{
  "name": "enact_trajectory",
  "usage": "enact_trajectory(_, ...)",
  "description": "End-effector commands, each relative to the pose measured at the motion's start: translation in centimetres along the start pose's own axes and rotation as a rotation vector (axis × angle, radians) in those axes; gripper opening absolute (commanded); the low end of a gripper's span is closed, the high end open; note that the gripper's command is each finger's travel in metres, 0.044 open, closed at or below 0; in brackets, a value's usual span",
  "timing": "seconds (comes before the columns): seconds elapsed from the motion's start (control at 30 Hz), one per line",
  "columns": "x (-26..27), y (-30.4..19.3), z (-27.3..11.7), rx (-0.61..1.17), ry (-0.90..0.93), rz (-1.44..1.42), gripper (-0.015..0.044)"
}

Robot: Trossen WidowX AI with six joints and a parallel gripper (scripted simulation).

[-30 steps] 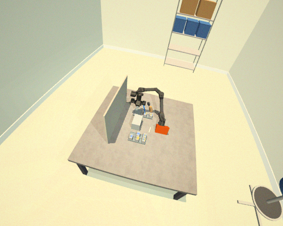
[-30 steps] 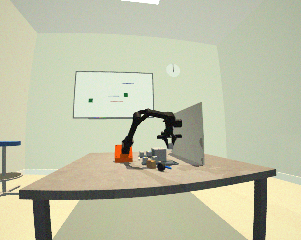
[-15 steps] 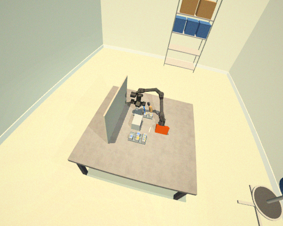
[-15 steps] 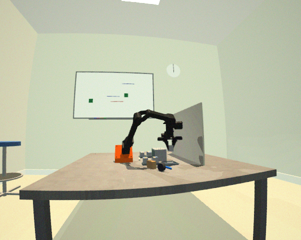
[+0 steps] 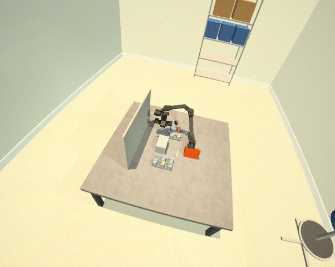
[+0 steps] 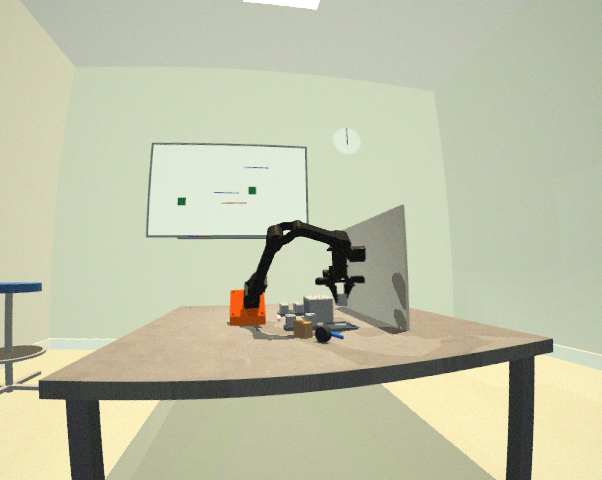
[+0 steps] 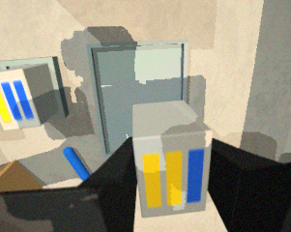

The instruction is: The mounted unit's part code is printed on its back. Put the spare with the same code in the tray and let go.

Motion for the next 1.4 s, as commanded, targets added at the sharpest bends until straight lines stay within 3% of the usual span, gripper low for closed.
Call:
enact_trajectory(0.0, 0.0, 0.0, 0.3, -0.005, -0.001, -0.002, 0.0000)
enact_trajectory(1.37, 0.2, -0.1, 3.7, -0.007, 0.004, 0.002, 0.0000)
Point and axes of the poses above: the point midway between the two fingers, 35 mm back from their tips, its own z axis out along the fingers, its own x axis across the jaws, y = z × x, the point moved 8 cm from there along -z, back along the fingers, and after that the axes turned 11 degrees about z, right-handed, at the moved point
